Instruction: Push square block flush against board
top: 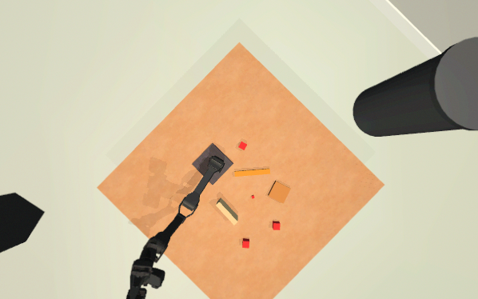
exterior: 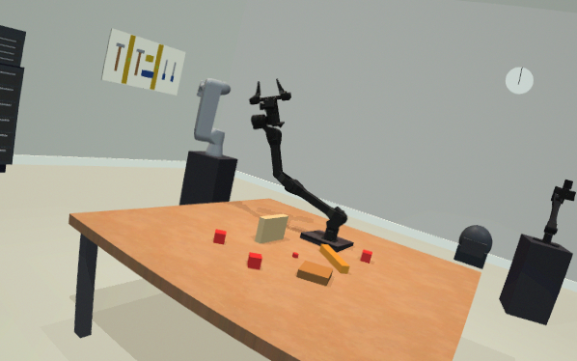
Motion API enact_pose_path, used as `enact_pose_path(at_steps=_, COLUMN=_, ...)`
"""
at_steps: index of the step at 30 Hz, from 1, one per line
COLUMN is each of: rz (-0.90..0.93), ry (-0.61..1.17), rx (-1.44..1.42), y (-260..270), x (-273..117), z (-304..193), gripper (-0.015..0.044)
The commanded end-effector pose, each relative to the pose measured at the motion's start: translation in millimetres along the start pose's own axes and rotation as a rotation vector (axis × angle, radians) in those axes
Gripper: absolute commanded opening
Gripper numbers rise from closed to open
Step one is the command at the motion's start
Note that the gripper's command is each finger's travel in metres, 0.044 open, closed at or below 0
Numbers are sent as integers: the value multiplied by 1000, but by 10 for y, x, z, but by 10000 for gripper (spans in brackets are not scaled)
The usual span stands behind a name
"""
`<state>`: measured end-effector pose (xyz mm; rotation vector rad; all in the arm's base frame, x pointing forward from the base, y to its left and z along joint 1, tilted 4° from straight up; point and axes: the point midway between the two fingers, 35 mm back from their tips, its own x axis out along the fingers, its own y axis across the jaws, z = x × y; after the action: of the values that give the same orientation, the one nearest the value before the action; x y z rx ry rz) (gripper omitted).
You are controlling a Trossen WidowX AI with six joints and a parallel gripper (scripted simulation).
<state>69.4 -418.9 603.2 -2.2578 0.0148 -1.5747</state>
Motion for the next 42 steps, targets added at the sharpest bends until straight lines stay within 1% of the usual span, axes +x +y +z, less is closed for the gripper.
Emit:
enact_pose_path(at_steps=1, rz=0, ry=0, rx=0, y=0, x=0, z=0, gripper=374)
enact_pose_path(at_steps=4, rz=-16, ry=1, rx=-12, y=-77, x=11, z=-16, gripper=295)
enact_pose_path(at_steps=9, rz=-130, ry=10, rx=-100, y=-633, x=66, z=-114, gripper=164)
enact_pose_path(at_steps=15, rz=-221, ry=16, rx=-258, y=-1209, x=55, z=-308, gripper=6)
enact_pose_path(at_steps=22, rz=-336, ry=7, rx=-461, y=-1940, x=11, z=-392, gripper=0)
enact_pose_path(at_steps=28, rz=-349, ry=24, rx=-573, y=-2087, x=-4, z=-380, gripper=0)
enact_pose_path(at_steps=32, rz=-401, ry=18, rx=-669, y=-2410, x=-34, z=-353, gripper=0)
enact_pose_path(at_steps=42, rz=-475, ry=21, rx=-839, y=-2863, x=-56, z=-208, gripper=0)
